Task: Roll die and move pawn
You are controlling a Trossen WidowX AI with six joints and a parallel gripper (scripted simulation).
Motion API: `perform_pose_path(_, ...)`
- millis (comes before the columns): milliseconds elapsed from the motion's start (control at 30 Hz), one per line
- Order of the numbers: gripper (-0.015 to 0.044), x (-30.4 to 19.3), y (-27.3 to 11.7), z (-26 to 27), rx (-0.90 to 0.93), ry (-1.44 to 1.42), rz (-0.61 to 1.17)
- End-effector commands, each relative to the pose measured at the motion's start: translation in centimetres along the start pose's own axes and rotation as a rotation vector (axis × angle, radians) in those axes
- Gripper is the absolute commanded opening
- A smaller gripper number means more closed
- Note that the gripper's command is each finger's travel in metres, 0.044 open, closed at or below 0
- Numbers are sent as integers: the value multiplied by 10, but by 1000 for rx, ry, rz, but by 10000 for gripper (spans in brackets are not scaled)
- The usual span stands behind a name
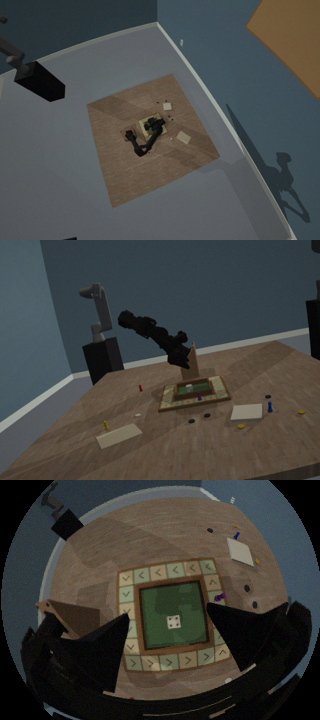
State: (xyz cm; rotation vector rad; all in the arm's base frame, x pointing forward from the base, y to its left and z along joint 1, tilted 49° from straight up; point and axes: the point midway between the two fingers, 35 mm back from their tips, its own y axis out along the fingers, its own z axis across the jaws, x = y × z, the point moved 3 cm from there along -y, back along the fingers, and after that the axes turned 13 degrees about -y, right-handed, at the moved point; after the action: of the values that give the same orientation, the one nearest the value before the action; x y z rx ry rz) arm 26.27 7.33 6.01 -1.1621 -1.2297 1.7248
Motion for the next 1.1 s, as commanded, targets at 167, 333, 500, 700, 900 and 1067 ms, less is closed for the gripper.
perform_pose_path(167,440,19,26,-8,38,-17,570)
perform_pose_path(333,388,17,29,-8,57,41,480)
perform_pose_path(500,256,14,34,-52,-89,525,512)
perform_pose_path(700,200,7,46,-103,-291,1128,509)
perform_pose_path(900,200,3,53,-122,-379,1369,493)
perform_pose_path(1067,200,2,53,-123,-379,1369,493)
